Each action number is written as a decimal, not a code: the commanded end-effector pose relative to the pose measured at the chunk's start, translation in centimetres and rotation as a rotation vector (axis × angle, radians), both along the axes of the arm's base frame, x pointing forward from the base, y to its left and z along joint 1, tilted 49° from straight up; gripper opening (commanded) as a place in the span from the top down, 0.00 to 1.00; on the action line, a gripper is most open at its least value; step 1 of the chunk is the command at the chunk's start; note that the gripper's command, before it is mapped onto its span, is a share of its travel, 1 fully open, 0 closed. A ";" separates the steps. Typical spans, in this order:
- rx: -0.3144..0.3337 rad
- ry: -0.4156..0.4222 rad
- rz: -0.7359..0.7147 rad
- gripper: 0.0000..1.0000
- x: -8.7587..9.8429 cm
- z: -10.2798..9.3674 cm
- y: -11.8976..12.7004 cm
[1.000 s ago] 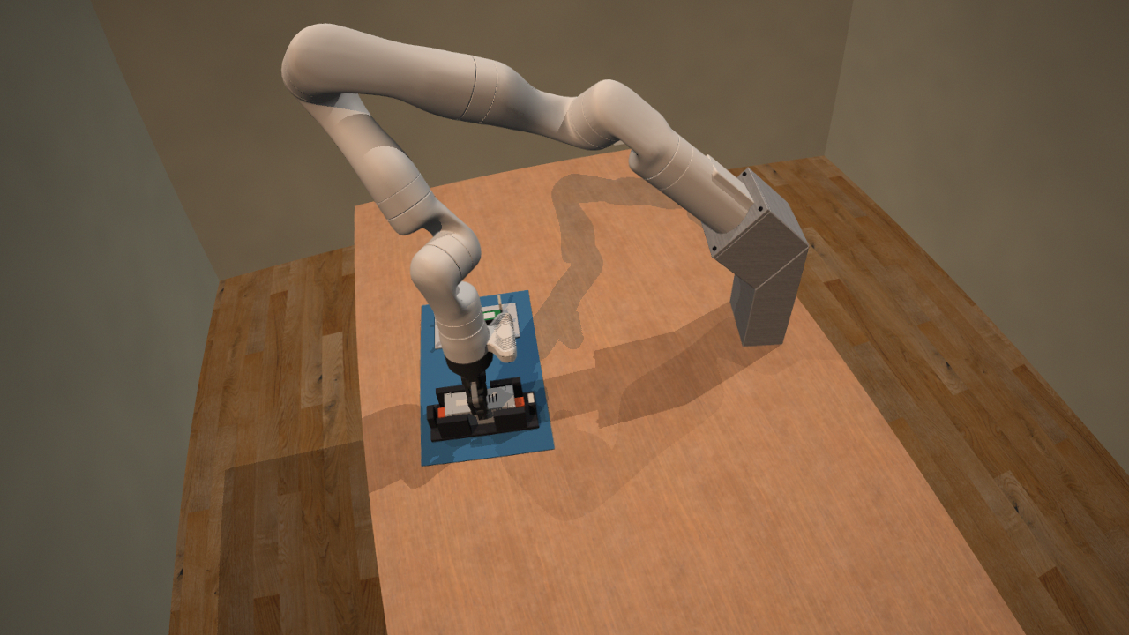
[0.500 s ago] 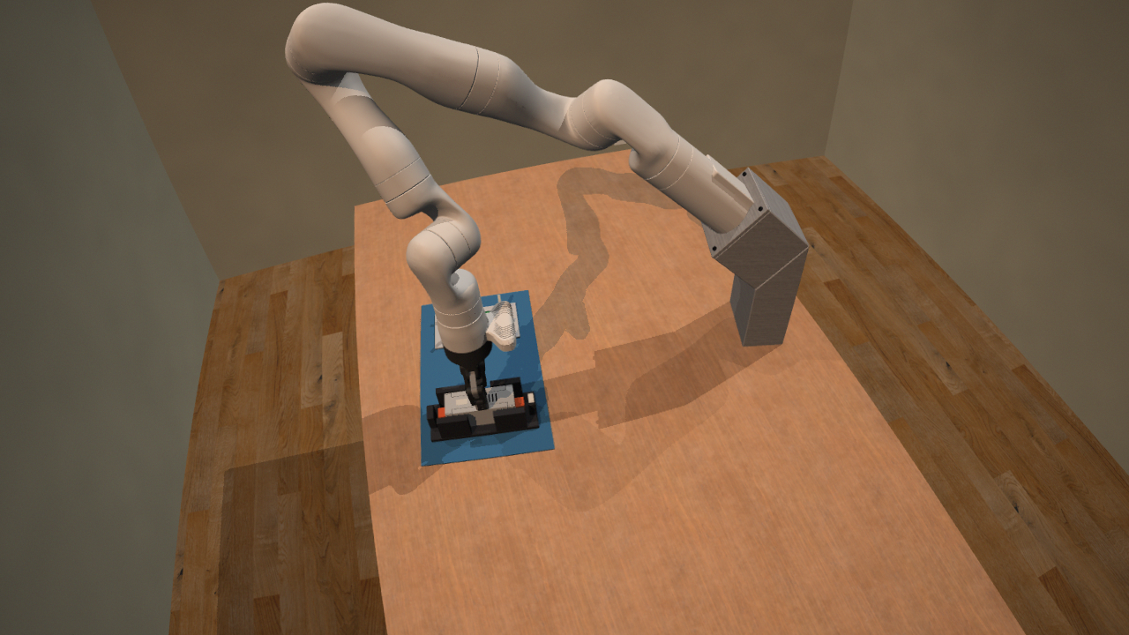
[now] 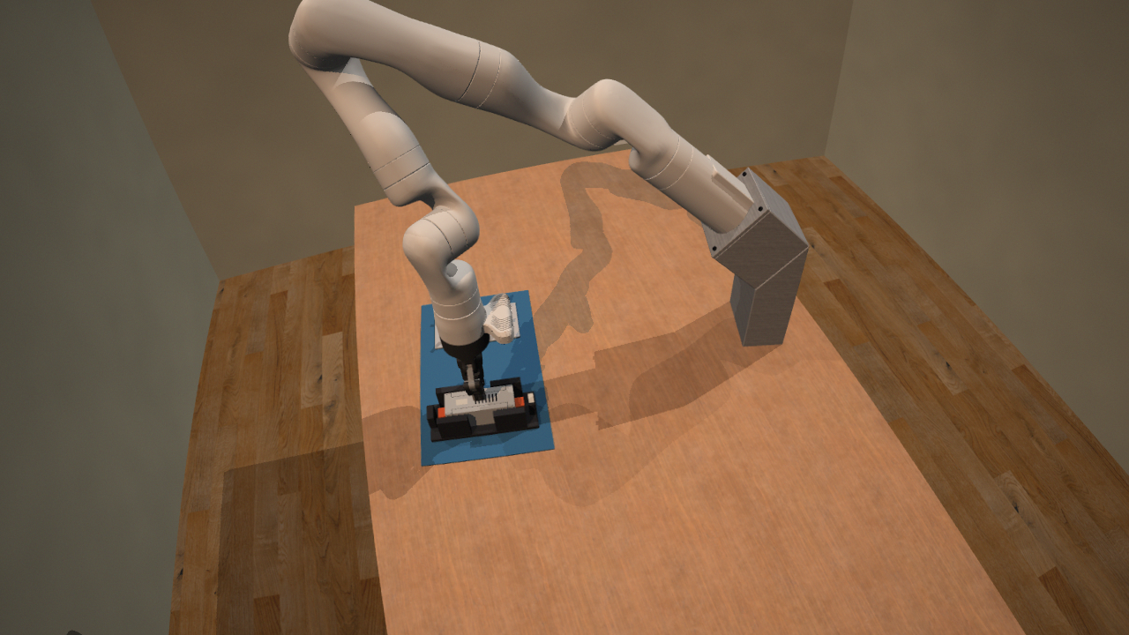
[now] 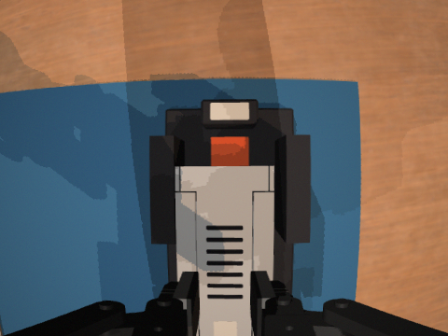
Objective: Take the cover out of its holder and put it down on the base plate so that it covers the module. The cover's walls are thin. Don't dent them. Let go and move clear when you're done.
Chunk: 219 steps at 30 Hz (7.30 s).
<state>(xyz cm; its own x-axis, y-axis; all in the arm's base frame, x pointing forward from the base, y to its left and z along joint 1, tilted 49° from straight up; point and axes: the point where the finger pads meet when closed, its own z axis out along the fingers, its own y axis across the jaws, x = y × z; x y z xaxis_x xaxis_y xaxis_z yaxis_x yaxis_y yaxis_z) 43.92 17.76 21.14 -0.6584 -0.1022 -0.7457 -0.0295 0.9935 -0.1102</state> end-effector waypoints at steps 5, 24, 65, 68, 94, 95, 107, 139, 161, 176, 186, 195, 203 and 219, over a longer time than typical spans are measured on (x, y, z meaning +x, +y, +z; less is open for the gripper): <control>0.000 0.000 0.001 0.99 0.0 0.0 0.0; 0.000 0.000 0.001 1.00 0.0 0.0 0.0; 0.001 0.000 0.001 0.00 0.0 0.0 0.0; 0.001 0.000 0.001 0.00 0.0 0.0 0.0; 0.009 -0.007 0.005 0.00 4.0 -3.0 0.1; 0.009 -0.007 0.005 0.00 4.0 -3.0 0.1; 0.009 -0.007 0.005 0.00 4.7 -3.7 0.0; 0.009 -0.007 0.005 0.00 4.6 -3.5 0.1; 0.009 -0.007 0.005 0.30 4.5 -3.5 0.1; 0.009 -0.007 0.005 0.30 4.5 -3.5 0.1; 0.009 -0.007 0.005 1.00 4.5 -3.5 0.1; 0.009 -0.007 0.005 1.00 4.5 -3.5 0.1; 0.008 -0.007 0.002 1.00 4.5 -3.5 -0.1; 0.008 -0.007 0.002 1.00 4.5 -3.4 -0.1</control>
<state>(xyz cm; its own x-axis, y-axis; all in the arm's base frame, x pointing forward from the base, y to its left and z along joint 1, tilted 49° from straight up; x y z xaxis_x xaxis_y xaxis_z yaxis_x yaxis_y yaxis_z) 48.45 17.63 17.67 -0.6532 -0.0978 -0.7509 -0.0304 0.9942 -0.1030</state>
